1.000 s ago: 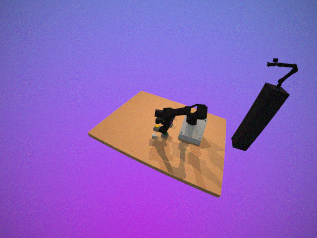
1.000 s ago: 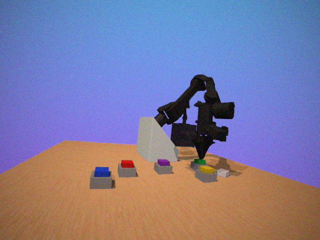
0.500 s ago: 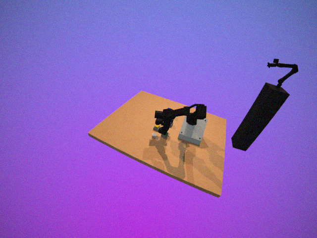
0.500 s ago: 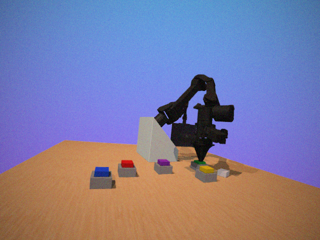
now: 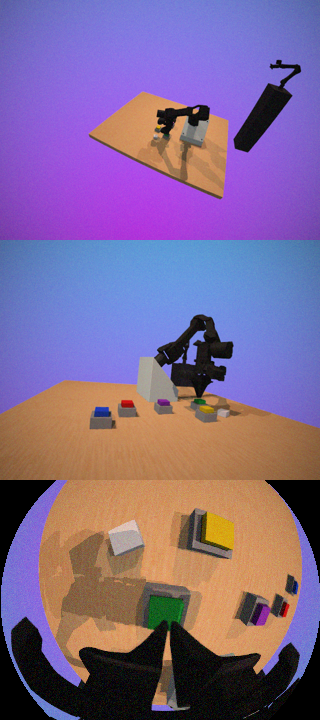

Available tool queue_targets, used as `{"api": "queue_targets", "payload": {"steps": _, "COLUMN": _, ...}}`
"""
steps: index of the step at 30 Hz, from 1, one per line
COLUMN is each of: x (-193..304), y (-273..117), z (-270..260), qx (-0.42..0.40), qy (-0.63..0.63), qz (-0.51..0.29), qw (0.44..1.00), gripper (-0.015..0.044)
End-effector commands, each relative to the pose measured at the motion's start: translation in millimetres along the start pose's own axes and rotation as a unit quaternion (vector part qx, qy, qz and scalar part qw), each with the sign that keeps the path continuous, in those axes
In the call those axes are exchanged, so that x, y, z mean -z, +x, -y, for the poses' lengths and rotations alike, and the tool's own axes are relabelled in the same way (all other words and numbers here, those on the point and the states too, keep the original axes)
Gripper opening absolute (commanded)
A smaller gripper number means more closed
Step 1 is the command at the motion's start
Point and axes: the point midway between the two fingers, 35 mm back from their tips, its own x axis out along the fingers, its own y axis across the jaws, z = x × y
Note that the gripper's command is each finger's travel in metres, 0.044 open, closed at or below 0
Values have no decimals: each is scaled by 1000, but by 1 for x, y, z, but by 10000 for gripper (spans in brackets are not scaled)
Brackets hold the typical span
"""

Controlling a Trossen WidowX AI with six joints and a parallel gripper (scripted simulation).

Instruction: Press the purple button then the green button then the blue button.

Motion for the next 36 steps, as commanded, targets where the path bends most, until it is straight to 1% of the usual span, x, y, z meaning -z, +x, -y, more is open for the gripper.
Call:
{"api": "queue_targets", "payload": {"steps": 1, "x": -3, "y": -19, "z": -3, "qx": -4, "qy": -4, "qz": 6, "qw": 1000, "gripper": 20}}
{"api": "queue_targets", "payload": {"steps": 5, "x": -4, "y": -26, "z": -2, "qx": -2, "qy": -4, "qz": 6, "qw": 1000, "gripper": 20}}
{"api": "queue_targets", "payload": {"steps": 8, "x": -4, "y": -62, "z": -1, "qx": 0, "qy": -4, "qz": 6, "qw": 1000, "gripper": 20}}
{"api": "queue_targets", "payload": {"steps": 10, "x": -2, "y": -78, "z": -2, "qx": -2, "qy": -4, "qz": 6, "qw": 1000, "gripper": 20}}
{"api": "queue_targets", "payload": {"steps": 14, "x": -2, "y": -80, "z": -2, "qx": -2, "qy": -4, "qz": 6, "qw": 1000, "gripper": 20}}
{"api": "queue_targets", "payload": {"steps": 16, "x": -5, "y": -80, "z": 6, "qx": 10, "qy": 19, "qz": 5, "qw": 1000, "gripper": 20}}
{"api": "queue_targets", "payload": {"steps": 17, "x": -9, "y": -81, "z": 14, "qx": 23, "qy": 45, "qz": 3, "qw": 999, "gripper": 20}}
{"api": "queue_targets", "payload": {"steps": 25, "x": -77, "y": -103, "z": 81, "qx": 37, "qy": 35, "qz": 9, "qw": 999, "gripper": 20}}
{"api": "queue_targets", "payload": {"steps": 31, "x": -110, "y": -112, "z": 154, "qx": 38, "qy": 25, "qz": 9, "qw": 999, "gripper": 20}}
{"api": "queue_targets", "payload": {"steps": 36, "x": -121, "y": -111, "z": 225, "qx": 32, "qy": 15, "qz": 8, "qw": 999, "gripper": 20}}
